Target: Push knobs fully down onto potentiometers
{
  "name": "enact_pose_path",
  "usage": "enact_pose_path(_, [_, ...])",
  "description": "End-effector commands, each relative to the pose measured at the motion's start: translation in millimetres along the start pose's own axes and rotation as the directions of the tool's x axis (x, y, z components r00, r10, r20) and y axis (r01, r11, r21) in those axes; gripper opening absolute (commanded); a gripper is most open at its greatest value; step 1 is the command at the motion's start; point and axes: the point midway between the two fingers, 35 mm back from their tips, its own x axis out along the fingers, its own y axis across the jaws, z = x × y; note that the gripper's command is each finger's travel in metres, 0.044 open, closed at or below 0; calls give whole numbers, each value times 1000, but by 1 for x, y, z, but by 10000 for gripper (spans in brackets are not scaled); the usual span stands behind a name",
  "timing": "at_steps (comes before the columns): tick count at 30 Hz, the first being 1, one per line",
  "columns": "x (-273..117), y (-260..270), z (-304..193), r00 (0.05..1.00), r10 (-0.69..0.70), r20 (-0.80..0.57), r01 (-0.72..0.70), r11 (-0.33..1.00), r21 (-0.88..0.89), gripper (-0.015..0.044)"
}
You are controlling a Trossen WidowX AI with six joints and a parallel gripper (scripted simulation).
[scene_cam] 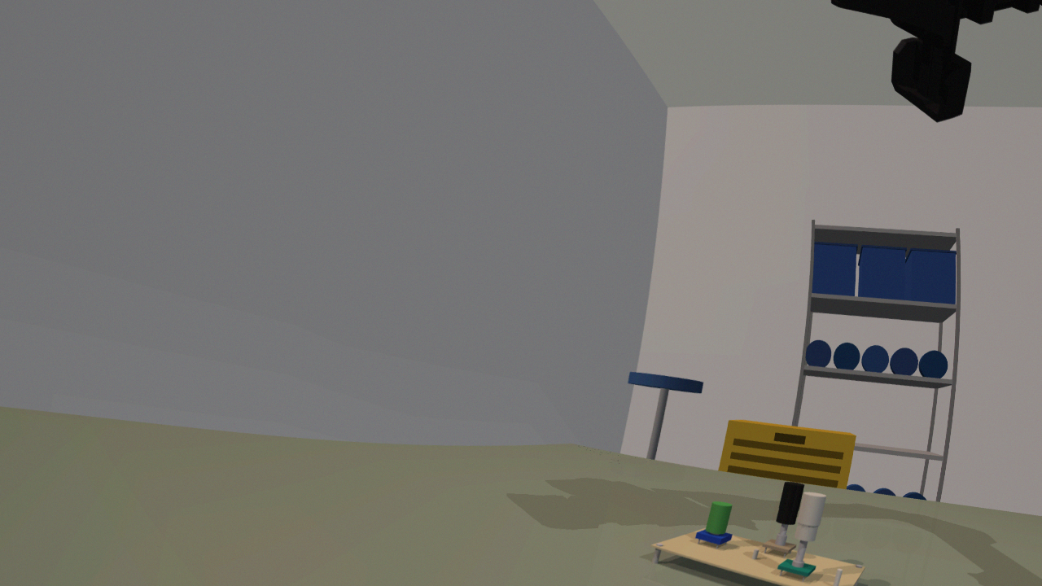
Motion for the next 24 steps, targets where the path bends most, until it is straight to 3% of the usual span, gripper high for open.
enact_pose_path(1, [22,-18,-11,994,-81,-73,84,995,49,0])
enact_pose_path(12, [59,-70,-35,935,-261,-241,305,936,172,0])
enact_pose_path(24, [83,-131,-62,801,-413,-434,559,776,293,0])
